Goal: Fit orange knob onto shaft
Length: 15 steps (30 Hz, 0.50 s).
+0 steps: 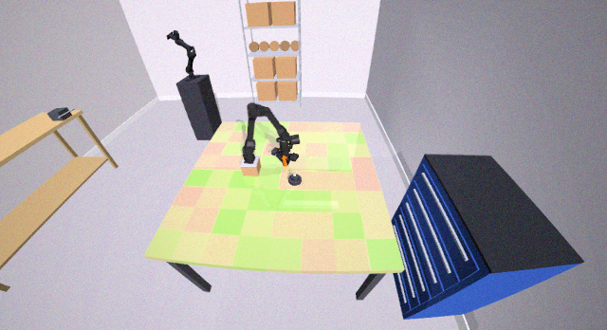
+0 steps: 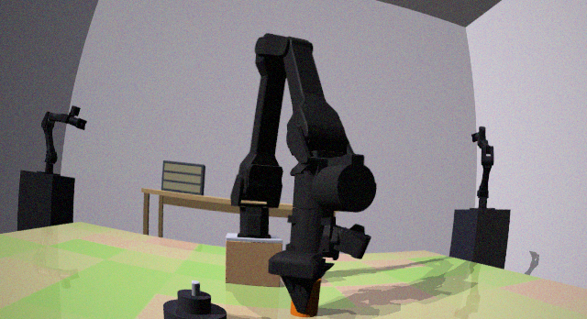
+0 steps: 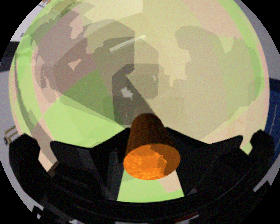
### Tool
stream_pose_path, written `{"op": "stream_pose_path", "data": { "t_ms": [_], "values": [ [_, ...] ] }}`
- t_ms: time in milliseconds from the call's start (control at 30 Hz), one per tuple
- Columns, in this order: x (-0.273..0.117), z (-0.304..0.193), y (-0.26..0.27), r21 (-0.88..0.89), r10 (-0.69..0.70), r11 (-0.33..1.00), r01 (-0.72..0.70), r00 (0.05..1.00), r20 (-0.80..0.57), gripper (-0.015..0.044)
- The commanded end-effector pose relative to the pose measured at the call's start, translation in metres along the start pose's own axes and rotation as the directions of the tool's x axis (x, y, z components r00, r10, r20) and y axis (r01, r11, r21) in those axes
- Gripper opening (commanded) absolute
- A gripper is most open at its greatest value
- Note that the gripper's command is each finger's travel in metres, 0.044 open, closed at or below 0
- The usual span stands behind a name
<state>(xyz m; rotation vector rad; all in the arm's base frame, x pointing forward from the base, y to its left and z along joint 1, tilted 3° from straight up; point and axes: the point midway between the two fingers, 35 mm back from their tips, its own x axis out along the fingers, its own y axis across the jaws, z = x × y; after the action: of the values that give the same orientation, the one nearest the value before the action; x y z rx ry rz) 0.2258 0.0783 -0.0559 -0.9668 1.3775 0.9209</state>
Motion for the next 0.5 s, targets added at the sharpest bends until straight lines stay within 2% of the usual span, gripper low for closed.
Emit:
{"op": "stream_pose_path", "data": {
  "t_ms": [0, 67, 233, 467],
  "values": [
    [0.000, -0.001, 0.000, -0.004, -0.002, 1.000, 0.002, 1.000, -0.002, 0.0144],
    [0.000, -0.001, 0.000, -0.004, -0.002, 1.000, 0.002, 1.000, -0.002, 0.0131],
    [-0.016, 0.004, -0.004, -0.004, -0.003, 1.000, 0.003, 1.000, -0.002, 0.0000],
    [-0.067, 0.012, -0.009, -0.004, -0.003, 1.000, 0.003, 1.000, -0.001, 0.0000]
  ]
}}
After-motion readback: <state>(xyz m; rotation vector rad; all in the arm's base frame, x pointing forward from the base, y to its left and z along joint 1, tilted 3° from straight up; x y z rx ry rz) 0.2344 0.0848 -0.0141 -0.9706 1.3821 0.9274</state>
